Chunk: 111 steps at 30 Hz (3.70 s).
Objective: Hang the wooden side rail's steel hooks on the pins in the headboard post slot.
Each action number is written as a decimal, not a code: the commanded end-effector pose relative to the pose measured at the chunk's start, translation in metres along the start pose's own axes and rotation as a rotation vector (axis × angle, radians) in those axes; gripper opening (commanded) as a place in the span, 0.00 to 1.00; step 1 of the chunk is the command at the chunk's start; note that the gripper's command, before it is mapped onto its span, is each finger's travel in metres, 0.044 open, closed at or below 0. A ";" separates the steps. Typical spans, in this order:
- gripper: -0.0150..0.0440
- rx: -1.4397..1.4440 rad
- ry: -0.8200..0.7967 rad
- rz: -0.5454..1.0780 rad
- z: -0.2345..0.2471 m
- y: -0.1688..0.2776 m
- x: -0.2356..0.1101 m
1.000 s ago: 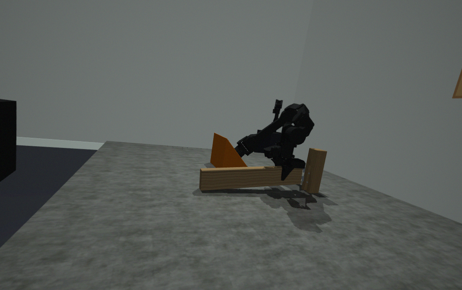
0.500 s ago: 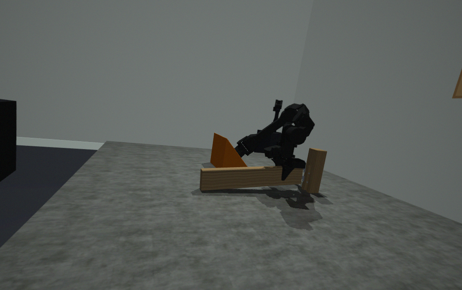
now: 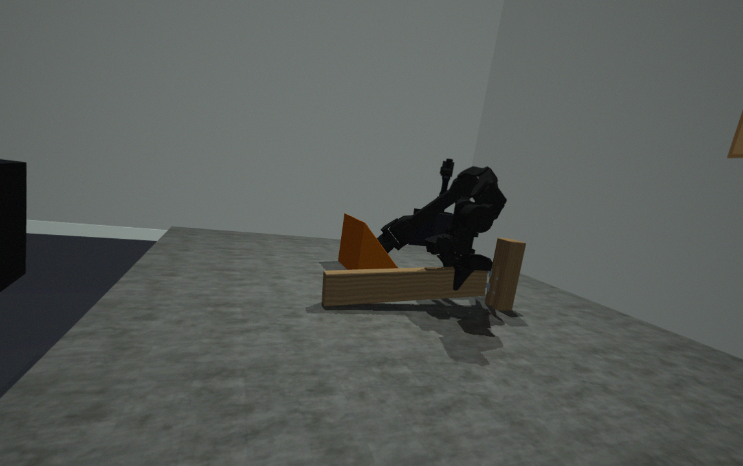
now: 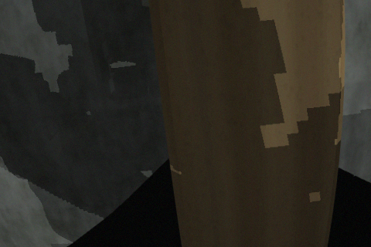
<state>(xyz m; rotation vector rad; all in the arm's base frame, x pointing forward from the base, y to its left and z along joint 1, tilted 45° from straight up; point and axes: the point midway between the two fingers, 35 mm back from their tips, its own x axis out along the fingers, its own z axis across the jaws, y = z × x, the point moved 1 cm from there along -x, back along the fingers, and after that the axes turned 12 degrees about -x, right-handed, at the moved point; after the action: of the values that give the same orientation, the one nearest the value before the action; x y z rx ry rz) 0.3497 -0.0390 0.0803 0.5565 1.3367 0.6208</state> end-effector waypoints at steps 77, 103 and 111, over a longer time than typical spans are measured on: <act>0.25 0.003 -0.009 -0.003 0.002 0.009 -0.003; 0.25 0.003 -0.009 -0.003 0.003 0.012 -0.003; 0.25 0.003 -0.009 -0.003 0.004 0.013 -0.003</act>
<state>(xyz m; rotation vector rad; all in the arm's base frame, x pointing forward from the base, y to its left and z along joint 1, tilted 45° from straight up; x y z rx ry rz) 0.3506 -0.0303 0.0889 0.5558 1.3367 0.6211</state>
